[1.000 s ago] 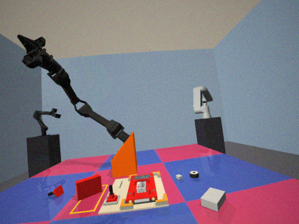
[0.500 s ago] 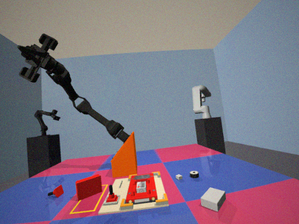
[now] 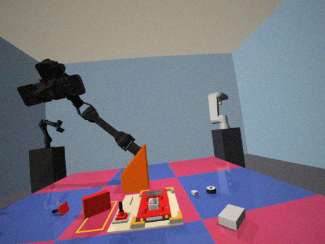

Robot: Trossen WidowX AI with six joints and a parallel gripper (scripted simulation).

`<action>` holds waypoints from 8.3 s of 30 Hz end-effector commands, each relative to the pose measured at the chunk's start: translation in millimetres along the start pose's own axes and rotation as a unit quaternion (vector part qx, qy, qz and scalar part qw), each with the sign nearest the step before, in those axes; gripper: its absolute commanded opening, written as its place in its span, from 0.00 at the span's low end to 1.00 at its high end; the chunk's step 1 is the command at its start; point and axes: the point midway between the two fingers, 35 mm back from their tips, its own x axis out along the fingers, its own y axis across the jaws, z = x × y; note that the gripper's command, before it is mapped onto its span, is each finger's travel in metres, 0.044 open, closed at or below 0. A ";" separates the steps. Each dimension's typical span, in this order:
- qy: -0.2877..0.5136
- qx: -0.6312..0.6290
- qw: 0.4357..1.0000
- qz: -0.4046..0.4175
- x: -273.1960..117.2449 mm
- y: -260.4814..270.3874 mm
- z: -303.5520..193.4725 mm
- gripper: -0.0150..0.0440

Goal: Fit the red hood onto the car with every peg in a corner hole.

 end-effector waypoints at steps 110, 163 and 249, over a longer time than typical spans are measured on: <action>0.284 -0.774 0.366 0.431 23.0 21.2 -373.9 0.25; 0.284 -0.774 0.366 0.431 -31.7 16.9 -310.6 0.25; 0.431 0.365 0.775 -0.285 -39.1 -13.4 -375.3 1.00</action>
